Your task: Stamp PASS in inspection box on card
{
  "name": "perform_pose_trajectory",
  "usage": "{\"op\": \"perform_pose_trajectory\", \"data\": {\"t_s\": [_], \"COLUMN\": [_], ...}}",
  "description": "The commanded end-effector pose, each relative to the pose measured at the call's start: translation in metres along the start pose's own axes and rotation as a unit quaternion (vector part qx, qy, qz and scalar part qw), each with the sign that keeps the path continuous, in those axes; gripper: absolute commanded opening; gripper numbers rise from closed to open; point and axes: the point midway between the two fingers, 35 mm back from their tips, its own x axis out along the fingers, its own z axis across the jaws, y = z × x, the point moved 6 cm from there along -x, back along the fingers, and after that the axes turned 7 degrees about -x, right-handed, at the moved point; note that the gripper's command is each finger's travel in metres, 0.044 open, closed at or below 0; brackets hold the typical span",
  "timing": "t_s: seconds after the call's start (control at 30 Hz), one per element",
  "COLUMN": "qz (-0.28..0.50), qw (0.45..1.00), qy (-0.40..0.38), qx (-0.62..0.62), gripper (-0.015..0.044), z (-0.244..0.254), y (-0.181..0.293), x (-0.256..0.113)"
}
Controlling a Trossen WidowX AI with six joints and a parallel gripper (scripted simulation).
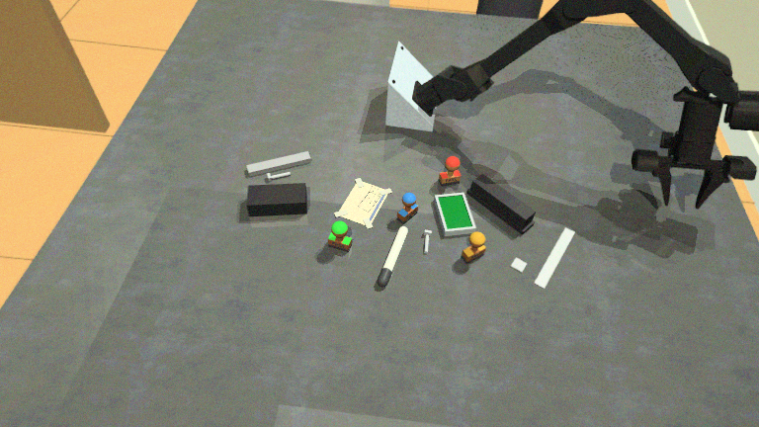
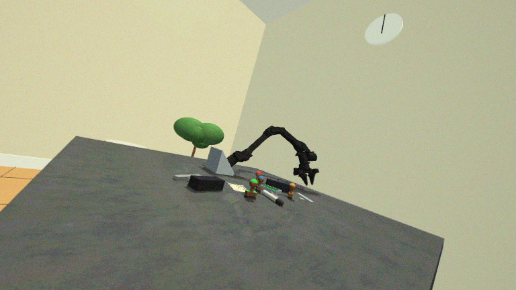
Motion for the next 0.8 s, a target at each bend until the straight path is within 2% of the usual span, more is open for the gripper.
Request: {"op": "perform_pose_trajectory", "data": {"t_s": [0.0,0.2,0.37,0.7,0.77], "qz": [0.027,0.048,0.067,0.102,0.105], "qw": [0.995,0.959,0.901,0.726,0.665], "qy": [-0.052,-0.165,-0.240,-0.314,-0.320], "qx": [0.086,0.225,0.356,0.603,0.666], "gripper": [0.0229,0.0229,0.0229,0.0229,0.0229], "z": [0.022,0.088,0.156,0.298,0.334], "y": [0.044,0.112,0.169,0.258,0.273], "x": [0.030,0.076,0.093,0.079,0.070]}}
